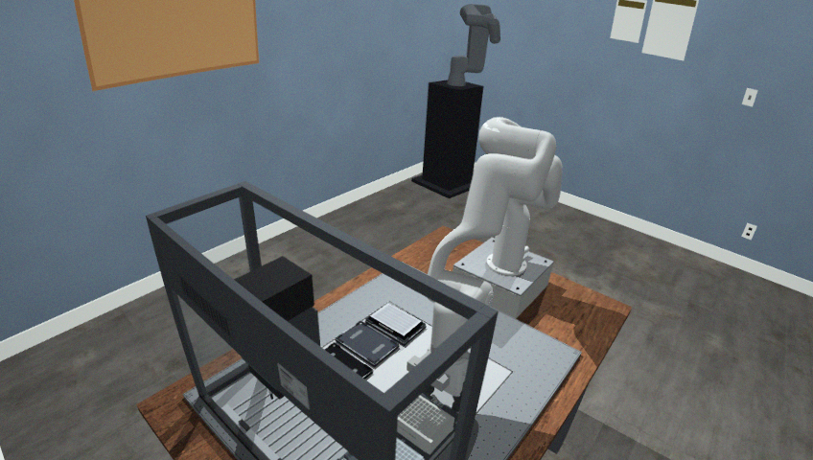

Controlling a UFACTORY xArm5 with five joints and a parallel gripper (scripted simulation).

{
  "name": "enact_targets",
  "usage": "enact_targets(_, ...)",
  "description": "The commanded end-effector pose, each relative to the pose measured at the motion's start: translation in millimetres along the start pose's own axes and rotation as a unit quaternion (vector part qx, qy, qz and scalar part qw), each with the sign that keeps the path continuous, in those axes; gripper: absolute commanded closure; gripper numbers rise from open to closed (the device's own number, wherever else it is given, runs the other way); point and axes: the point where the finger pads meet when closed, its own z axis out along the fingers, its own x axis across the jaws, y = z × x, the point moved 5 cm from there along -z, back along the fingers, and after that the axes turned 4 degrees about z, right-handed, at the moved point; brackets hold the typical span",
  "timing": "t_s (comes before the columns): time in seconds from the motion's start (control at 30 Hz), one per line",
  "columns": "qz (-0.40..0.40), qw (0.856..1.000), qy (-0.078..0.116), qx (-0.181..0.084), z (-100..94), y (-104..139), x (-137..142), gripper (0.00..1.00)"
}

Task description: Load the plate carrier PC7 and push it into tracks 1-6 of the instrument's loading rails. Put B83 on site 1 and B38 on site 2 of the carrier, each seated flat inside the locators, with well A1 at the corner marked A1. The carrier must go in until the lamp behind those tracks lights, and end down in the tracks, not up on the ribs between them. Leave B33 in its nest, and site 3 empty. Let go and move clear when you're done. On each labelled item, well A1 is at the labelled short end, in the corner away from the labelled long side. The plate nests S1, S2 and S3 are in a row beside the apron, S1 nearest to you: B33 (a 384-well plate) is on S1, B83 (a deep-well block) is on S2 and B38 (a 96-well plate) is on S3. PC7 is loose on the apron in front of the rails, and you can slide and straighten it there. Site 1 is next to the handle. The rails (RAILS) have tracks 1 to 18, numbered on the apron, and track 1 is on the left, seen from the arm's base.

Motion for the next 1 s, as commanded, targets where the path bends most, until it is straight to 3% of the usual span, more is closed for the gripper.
enact_targets(0.0,-0.001,1.000,0.013,0.004,-0.3,3,-2,0.19)
enact_targets(0.6,-0.001,1.000,0.013,0.004,-0.3,7,-1,0.19)
enact_targets(0.97,-0.001,1.000,0.013,0.004,-15.3,7,-2,0.19)
